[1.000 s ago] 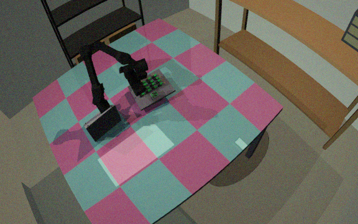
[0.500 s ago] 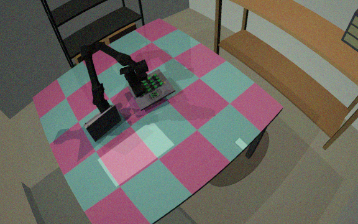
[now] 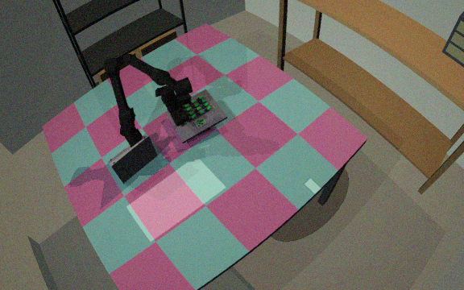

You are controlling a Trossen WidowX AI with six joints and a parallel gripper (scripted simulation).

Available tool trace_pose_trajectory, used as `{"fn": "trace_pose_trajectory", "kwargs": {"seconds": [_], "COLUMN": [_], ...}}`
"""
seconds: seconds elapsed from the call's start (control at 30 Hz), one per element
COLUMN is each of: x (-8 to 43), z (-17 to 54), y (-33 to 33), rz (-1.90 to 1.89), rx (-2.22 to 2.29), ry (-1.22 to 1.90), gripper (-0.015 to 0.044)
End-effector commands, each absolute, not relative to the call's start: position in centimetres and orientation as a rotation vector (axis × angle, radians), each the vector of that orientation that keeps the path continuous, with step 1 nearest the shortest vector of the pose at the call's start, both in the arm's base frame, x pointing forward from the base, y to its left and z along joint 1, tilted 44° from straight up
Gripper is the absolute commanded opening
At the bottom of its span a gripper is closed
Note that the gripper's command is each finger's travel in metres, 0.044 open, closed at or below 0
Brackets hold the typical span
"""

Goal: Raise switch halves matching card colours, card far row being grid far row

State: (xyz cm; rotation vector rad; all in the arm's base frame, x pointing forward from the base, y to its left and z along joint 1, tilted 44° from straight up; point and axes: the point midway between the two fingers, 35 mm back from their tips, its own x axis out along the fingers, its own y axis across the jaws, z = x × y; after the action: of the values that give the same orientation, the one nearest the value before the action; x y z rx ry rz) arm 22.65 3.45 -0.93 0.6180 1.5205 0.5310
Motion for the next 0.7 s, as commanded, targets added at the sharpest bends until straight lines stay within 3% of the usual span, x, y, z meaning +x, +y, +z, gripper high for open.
{"fn": "trace_pose_trajectory", "kwargs": {"seconds": [0.0,0.67], "x": [22.68,22.67], "z": [-0.95,-1.15], "y": [3.52,3.71], "rz": [0.531,0.531], "rx": [0.626,0.626], "ry": [1.52,1.52], "gripper": [0.0,0.0]}}
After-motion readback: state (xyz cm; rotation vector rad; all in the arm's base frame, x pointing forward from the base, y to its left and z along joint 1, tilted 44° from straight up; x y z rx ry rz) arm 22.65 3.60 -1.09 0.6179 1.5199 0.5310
